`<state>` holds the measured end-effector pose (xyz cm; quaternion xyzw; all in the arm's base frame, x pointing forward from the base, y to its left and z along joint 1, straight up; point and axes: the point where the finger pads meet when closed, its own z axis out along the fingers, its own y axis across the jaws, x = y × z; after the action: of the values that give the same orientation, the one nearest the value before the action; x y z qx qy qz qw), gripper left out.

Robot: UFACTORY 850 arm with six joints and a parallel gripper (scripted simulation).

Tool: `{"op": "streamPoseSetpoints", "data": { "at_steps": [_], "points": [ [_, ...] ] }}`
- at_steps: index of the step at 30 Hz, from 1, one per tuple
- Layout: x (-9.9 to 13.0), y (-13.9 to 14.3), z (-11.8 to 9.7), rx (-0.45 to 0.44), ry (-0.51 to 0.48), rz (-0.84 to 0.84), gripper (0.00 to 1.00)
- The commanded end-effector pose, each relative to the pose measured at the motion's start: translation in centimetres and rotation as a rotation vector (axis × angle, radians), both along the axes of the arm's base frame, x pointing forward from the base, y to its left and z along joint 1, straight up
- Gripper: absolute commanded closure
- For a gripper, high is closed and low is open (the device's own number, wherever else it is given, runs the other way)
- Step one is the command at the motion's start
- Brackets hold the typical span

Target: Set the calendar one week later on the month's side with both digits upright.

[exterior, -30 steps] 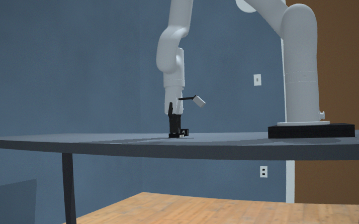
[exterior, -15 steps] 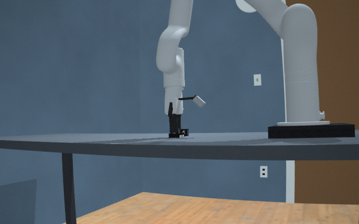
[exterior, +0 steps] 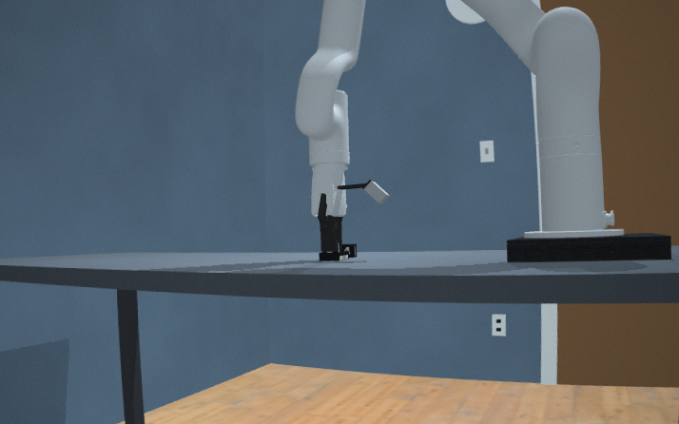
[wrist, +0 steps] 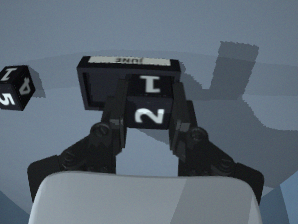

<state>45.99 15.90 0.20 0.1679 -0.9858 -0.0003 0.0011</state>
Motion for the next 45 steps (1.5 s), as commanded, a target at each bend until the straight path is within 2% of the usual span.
{"op": "streamPoseSetpoints", "data": {
  "at_steps": [1, 5, 8, 17, 20, 26, 39, 45],
  "points": [
    [0.1, 0.0, 0.1, 0.001, -0.002, 0.000, 0.73],
    [0.1, 0.0, 0.4, 0.001, -0.002, 0.000, 0.73],
    [0.1, 0.0, 1.5, 0.001, -0.002, 0.000, 0.73],
    [0.1, 0.0, 7.9, 0.001, -0.002, 0.000, 0.73],
    [0.1, 0.0, 9.4, 0.001, -0.002, 0.000, 0.73],
    [0.1, 0.0, 10.1, 0.001, -0.002, 0.000, 0.73],
    [0.1, 0.1, 10.0, 0.001, -0.002, -0.017, 0.73],
    [-0.3, 1.3, 9.9, 0.000, -0.001, -0.201, 0.73]
  ]
}}
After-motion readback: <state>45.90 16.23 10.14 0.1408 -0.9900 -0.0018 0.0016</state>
